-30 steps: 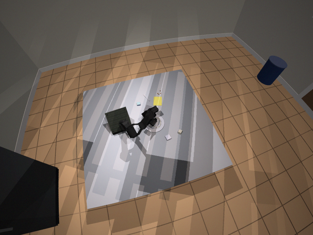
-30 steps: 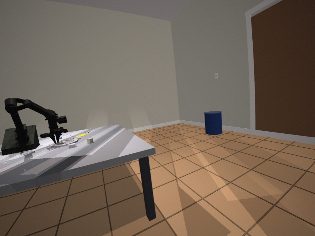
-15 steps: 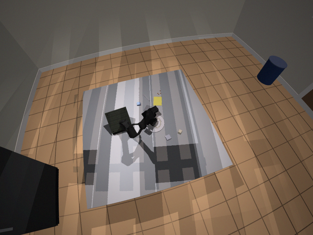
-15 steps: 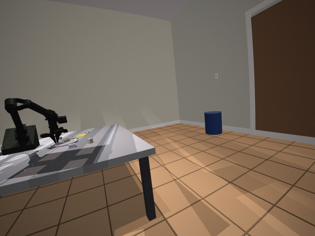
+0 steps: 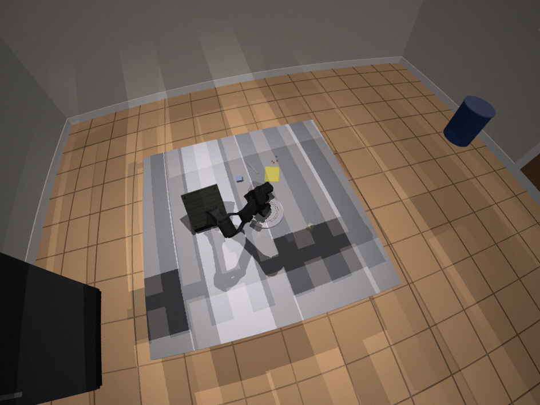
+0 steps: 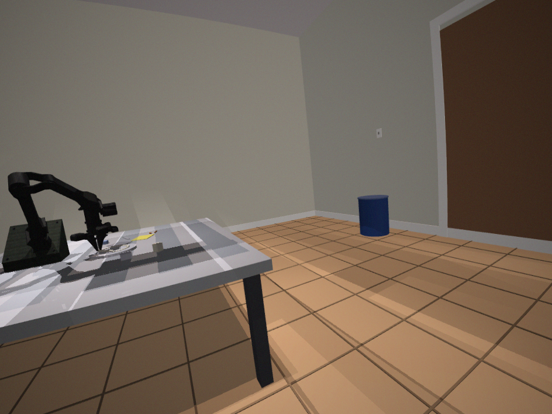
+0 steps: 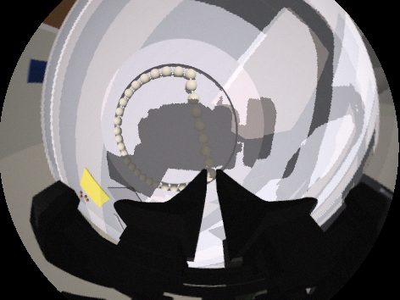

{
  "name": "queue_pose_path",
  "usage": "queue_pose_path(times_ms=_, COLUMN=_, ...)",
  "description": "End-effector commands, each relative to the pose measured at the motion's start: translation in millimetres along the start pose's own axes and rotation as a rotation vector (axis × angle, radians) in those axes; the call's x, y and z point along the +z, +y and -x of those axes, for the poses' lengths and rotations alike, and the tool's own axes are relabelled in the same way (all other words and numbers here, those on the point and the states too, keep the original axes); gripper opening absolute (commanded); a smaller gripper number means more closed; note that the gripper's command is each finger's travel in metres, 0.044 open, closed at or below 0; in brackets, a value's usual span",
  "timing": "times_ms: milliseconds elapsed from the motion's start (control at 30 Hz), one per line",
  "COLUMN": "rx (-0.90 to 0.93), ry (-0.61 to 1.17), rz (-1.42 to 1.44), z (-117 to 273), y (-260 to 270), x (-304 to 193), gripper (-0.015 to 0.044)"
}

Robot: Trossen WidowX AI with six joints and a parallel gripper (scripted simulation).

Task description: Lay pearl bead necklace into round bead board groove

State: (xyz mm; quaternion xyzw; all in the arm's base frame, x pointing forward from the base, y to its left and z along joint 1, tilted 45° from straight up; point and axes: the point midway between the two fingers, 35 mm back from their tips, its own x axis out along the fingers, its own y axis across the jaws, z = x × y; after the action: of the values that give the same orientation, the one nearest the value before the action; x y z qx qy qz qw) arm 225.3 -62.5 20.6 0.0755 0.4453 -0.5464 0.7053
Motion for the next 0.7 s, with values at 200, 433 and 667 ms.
queue_pose_path(times_ms=200, rx=0.003, ry=-0.005, rz=-0.004, z=3.1, y=-6.3, x=-1.9, gripper=0.0)
queue_pose_path(times_ms=433, rx=0.003, ry=-0.005, rz=-0.004, z=-4.0, y=-6.3, x=-1.8, gripper=0.0)
queue_pose_path(times_ms=667, rx=0.001, ry=0.0, rz=-0.005, z=-1.3, y=-5.7, x=-2.7, gripper=0.0184)
